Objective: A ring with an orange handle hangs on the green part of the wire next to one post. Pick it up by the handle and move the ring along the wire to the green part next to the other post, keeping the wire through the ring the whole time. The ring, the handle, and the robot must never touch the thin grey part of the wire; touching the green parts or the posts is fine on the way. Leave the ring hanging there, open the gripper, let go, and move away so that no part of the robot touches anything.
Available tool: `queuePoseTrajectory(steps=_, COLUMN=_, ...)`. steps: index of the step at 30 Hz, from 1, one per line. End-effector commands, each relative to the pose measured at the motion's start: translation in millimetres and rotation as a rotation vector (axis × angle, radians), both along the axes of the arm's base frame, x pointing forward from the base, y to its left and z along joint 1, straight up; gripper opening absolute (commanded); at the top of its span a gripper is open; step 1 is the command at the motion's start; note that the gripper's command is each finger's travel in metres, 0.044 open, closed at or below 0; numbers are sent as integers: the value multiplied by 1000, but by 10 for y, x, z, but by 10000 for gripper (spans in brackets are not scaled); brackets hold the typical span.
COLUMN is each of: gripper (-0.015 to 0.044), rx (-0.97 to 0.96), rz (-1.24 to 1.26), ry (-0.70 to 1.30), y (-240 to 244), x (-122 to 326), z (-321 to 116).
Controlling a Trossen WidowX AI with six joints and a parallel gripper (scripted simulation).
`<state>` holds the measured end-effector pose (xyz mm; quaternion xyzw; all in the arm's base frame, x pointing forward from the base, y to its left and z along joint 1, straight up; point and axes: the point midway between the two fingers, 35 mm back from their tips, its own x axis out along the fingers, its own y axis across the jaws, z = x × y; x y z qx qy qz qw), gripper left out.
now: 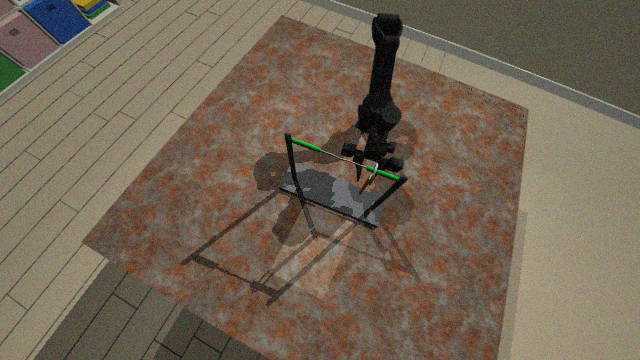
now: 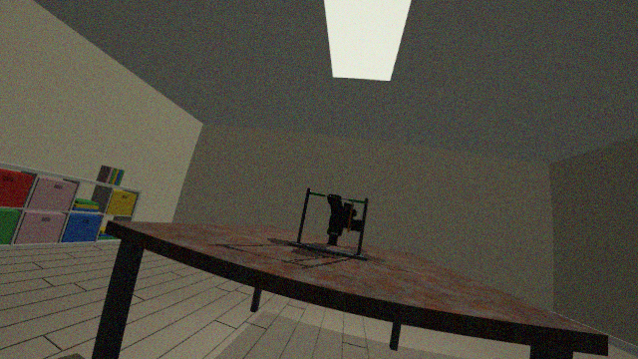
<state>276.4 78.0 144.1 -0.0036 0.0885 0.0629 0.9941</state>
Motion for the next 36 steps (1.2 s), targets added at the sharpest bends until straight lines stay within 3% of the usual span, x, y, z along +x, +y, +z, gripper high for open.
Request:
queuePoseTrajectory(steps=1, gripper=160, rx=2, rz=-5, ry=3, y=-8, x=-2, z=-8)
queuePoseTrajectory(steps=2, gripper=160, rx=2, rz=-5, ry=3, y=-8, x=-2, z=-8)
queuePoseTrajectory(steps=13, gripper=440, rx=0, rz=0, ry=3, y=-54, x=-433, z=88)
queuePoseTrajectory(steps=36, gripper=440, rx=0, rz=0, ry=4, y=-72, x=-496, z=85)
